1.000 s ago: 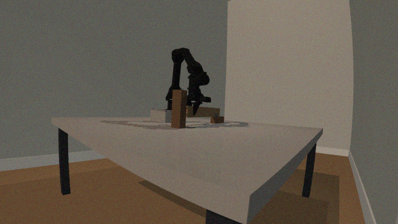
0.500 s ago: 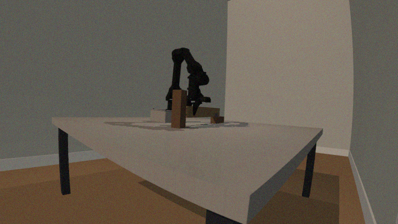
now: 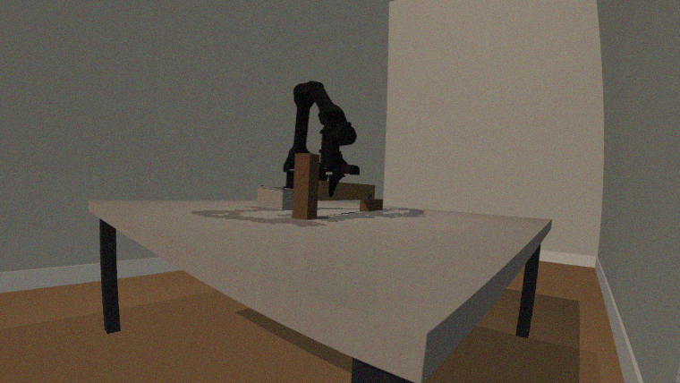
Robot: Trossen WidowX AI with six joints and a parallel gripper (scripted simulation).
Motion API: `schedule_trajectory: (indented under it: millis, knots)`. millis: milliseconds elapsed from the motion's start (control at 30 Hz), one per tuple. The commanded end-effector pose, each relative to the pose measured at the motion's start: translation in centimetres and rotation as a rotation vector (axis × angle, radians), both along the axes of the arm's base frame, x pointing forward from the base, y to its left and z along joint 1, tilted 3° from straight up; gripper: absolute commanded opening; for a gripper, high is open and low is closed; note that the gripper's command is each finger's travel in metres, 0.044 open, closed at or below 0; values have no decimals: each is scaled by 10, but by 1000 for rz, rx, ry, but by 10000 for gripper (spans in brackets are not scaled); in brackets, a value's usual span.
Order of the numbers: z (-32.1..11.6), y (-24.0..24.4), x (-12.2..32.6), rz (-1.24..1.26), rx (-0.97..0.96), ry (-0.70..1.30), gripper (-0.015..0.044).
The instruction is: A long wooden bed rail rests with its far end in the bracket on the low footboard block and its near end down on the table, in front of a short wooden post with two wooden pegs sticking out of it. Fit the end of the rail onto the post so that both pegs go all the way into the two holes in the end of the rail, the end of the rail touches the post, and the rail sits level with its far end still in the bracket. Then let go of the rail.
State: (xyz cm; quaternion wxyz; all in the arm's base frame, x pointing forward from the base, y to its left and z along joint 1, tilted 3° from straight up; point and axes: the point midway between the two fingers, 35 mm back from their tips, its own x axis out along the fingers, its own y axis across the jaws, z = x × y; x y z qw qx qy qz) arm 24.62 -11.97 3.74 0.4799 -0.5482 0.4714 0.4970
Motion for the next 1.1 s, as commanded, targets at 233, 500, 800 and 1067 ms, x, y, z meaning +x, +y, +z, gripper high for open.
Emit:
schedule_trajectory:
  millis: [233,500,800,1067]
  knots:
    - [2,-5,2,3,-3,-8,0]
    - [1,-8,2,3,-3,-8,0]
    - [2,-10,2,3,-3,-8,0]
    - [2,-13,3,3,-3,-8,0]
